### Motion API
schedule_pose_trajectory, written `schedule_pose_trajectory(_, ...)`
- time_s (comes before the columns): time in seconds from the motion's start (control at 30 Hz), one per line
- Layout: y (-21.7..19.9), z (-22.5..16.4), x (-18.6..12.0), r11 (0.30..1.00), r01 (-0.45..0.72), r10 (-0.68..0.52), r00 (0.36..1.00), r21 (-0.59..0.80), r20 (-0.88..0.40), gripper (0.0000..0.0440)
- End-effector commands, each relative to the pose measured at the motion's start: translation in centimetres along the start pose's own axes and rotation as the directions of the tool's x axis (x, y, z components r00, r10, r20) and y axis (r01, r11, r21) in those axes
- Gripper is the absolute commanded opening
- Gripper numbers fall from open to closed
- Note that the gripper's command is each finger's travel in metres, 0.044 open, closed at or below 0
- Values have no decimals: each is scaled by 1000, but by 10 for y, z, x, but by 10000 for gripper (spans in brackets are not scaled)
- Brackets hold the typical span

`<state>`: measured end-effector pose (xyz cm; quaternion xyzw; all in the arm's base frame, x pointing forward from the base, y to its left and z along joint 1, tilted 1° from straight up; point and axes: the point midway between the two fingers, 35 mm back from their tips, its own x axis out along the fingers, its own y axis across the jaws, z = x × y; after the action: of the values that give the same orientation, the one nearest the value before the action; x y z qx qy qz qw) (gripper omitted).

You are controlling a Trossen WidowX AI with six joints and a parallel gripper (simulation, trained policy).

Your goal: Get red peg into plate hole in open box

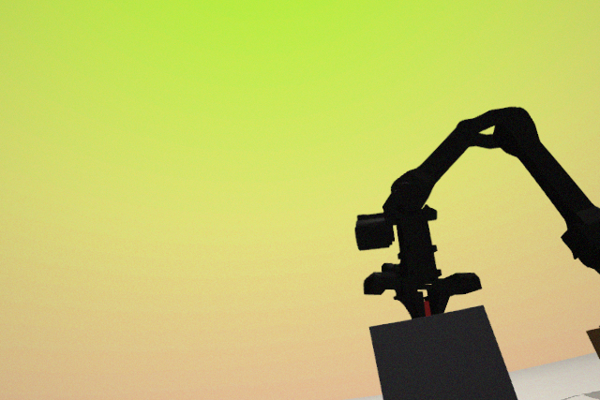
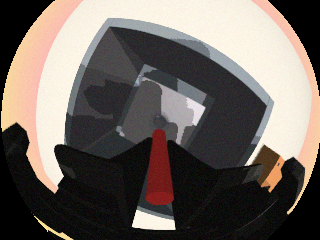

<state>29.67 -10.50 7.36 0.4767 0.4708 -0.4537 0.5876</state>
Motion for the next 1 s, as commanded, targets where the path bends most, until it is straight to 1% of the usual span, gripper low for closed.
schedule_pose_trajectory(0.0, -2, 1, 10, 1000, 5, -5, 1000, -12, -11, 0)
schedule_pose_trajectory(0.3, 0, 3, 30, 999, 16, -16, 1000, -50, -17, 0)
schedule_pose_trajectory(0.37, 0, 4, 33, 998, 23, -24, 1000, -58, -16, 7)
schedule_pose_trajectory(0.43, 0, 5, 36, 997, 31, -32, 999, -66, -16, 36)
schedule_pose_trajectory(0.57, 1, 6, 40, 996, 44, -46, 999, -81, -21, 116)
schedule_pose_trajectory(0.67, 3, 5, 40, 995, 42, -46, 998, -85, -44, 128)
schedule_pose_trajectory(0.77, 5, 6, 37, 996, 32, -38, 997, -80, -73, 161)
schedule_pose_trajectory(0.83, 7, 7, 32, 997, 24, -31, 995, -74, -94, 174)
schedule_pose_trajectory(0.97, 8, 9, 27, 998, 10, -19, 990, -60, -141, 180)
